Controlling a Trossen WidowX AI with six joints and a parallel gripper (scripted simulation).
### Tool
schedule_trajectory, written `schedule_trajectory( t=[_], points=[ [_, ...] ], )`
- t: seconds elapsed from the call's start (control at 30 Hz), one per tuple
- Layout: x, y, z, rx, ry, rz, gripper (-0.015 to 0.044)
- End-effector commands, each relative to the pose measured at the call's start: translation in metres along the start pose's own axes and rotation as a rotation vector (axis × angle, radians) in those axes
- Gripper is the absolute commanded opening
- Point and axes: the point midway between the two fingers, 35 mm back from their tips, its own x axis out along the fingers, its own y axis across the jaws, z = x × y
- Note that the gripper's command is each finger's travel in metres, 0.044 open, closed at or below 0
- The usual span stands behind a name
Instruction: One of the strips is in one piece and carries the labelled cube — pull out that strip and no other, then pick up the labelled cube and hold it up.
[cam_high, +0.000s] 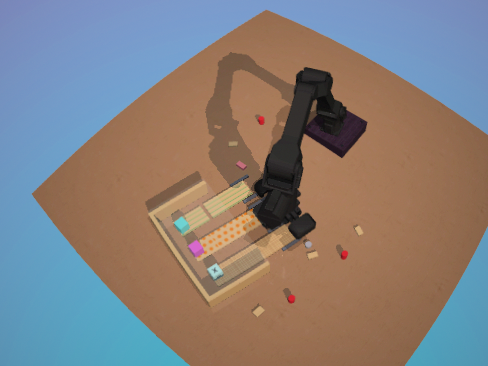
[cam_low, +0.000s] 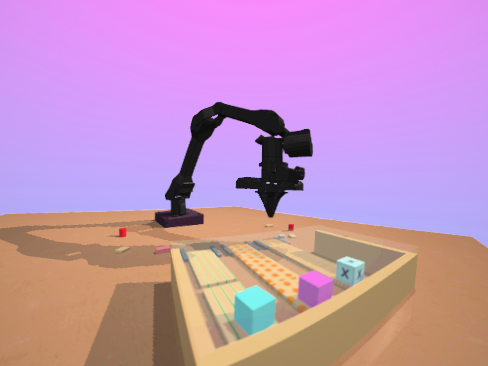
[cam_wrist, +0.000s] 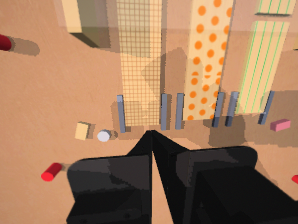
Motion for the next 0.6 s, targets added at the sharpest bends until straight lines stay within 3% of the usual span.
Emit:
schedule_trajectory(
  t=[0.0,0.57],
  points=[
    [-0.002,0.006,0.009,0.018,0.007,0.003,0.0000],
    [0.020,0.007,0.011,0.018,0.006,0.003,0.0000]
  ],
)
